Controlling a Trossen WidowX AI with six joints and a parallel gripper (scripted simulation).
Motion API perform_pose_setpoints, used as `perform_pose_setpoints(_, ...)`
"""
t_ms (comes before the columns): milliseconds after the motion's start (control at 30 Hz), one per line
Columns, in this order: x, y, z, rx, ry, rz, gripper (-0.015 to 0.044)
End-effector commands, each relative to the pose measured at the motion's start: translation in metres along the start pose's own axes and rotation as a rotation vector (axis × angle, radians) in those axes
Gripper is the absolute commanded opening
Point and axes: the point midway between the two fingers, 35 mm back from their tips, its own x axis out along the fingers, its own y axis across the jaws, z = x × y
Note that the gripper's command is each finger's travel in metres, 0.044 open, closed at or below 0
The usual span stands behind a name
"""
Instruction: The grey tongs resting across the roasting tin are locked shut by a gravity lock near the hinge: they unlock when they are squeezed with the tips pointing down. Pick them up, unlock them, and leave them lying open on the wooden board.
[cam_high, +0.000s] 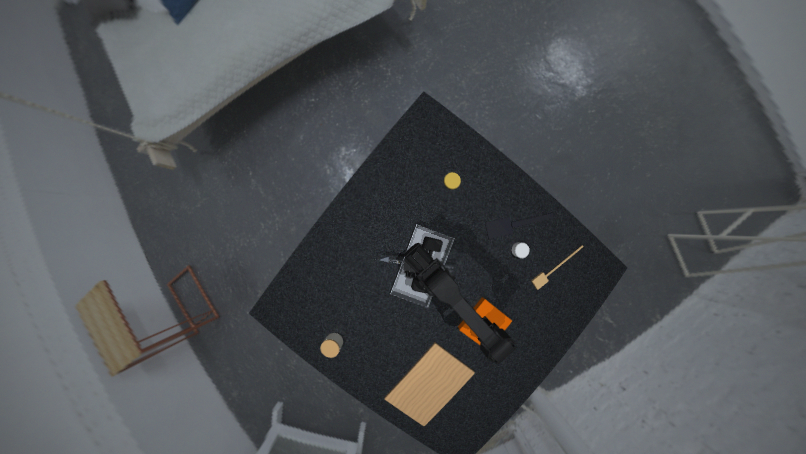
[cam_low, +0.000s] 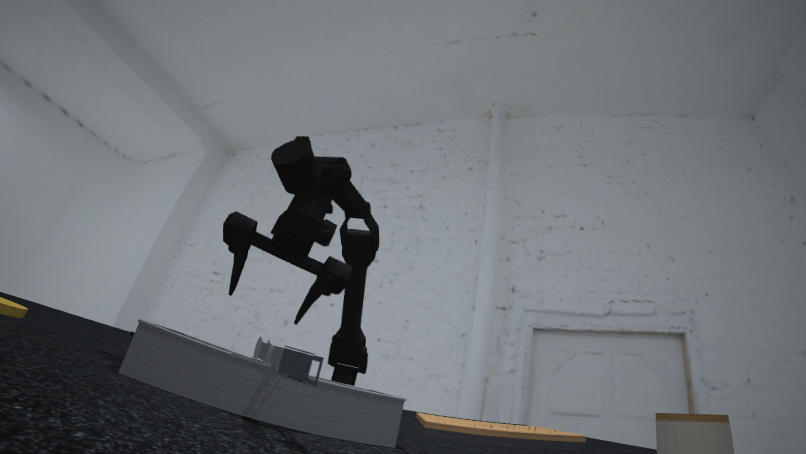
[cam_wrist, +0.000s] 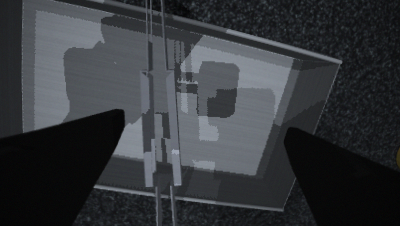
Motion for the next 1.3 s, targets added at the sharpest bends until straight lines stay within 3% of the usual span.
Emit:
perform_pose_setpoints(0,0.02,0.038,-0.002,-0.072,0.126,0.077,0.044)
perform_pose_setpoints(567,0.024,0.034,0.001,-0.076,0.133,0.081,0.044)
perform_pose_setpoints(1267,0.057,0.036,-0.002,-0.076,0.133,0.081,0.044)
